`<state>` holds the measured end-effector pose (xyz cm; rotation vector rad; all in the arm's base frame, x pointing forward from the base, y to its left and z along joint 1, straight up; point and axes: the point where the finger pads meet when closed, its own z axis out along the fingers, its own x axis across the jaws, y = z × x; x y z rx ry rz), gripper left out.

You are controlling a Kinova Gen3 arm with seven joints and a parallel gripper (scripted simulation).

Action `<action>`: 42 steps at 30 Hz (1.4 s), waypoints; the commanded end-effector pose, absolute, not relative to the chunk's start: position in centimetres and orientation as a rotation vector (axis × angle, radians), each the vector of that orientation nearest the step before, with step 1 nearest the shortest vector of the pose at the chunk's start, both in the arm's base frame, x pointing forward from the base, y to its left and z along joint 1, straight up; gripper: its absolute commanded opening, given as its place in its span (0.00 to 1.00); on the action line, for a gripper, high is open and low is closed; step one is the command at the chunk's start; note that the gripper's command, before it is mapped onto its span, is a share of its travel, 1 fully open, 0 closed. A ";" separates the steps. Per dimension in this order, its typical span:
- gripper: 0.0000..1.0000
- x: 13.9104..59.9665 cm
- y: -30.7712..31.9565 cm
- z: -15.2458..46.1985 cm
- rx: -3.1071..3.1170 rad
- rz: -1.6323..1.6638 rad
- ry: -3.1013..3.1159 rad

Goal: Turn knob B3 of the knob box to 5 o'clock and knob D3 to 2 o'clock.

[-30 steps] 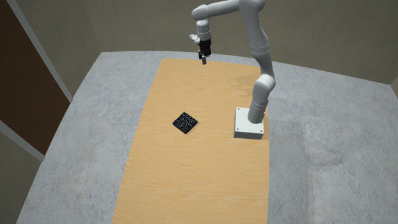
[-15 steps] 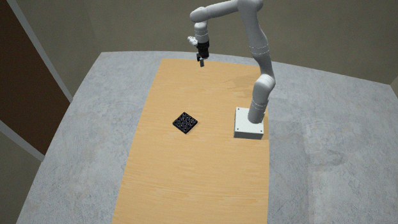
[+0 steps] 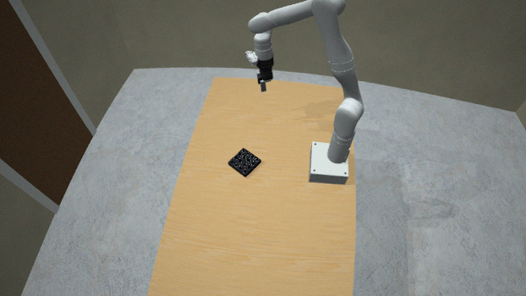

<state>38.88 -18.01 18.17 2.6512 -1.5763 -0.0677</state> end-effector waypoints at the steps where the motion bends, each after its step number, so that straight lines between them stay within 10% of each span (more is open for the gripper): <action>1: 1.00 39.1 -17.5 18.0 2.654 -0.070 -1.572; 42: 1.00 41.1 -13.9 15.5 2.552 -0.053 -1.751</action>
